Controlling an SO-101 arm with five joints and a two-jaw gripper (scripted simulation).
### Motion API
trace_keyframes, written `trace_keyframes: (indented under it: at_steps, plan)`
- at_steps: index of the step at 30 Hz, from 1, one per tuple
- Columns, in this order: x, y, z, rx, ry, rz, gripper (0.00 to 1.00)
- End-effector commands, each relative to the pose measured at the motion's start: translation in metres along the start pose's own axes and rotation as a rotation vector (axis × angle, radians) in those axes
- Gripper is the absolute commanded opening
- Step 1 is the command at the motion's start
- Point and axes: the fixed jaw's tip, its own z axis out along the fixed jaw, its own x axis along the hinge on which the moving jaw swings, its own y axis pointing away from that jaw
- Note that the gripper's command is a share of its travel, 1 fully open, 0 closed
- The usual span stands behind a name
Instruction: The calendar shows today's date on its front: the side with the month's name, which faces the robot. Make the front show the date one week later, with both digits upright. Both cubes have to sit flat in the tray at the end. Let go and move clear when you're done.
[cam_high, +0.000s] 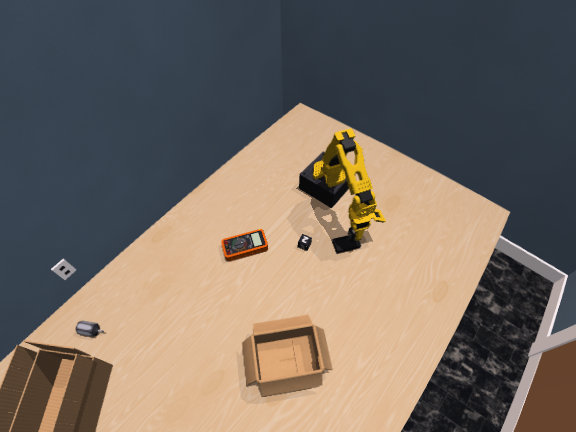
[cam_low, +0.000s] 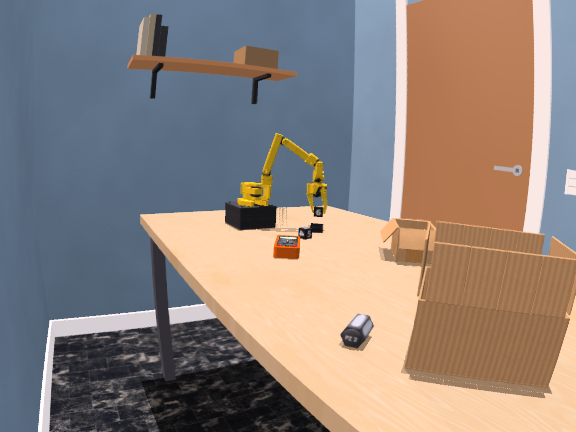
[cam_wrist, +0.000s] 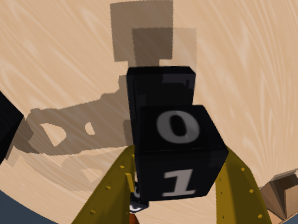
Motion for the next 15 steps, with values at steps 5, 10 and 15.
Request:
trace_keyframes:
  at_steps: [5, 10, 15]
  plan:
    - [-0.001, 0.0021, 0.0047, -0.009, -0.001, -0.015, 0.0]
    - [-0.0009, 0.0031, 0.008, -0.009, -0.001, -0.015, 0.0]
    - [-0.0008, 0.0033, 0.0087, -0.009, -0.001, -0.015, 0.0]
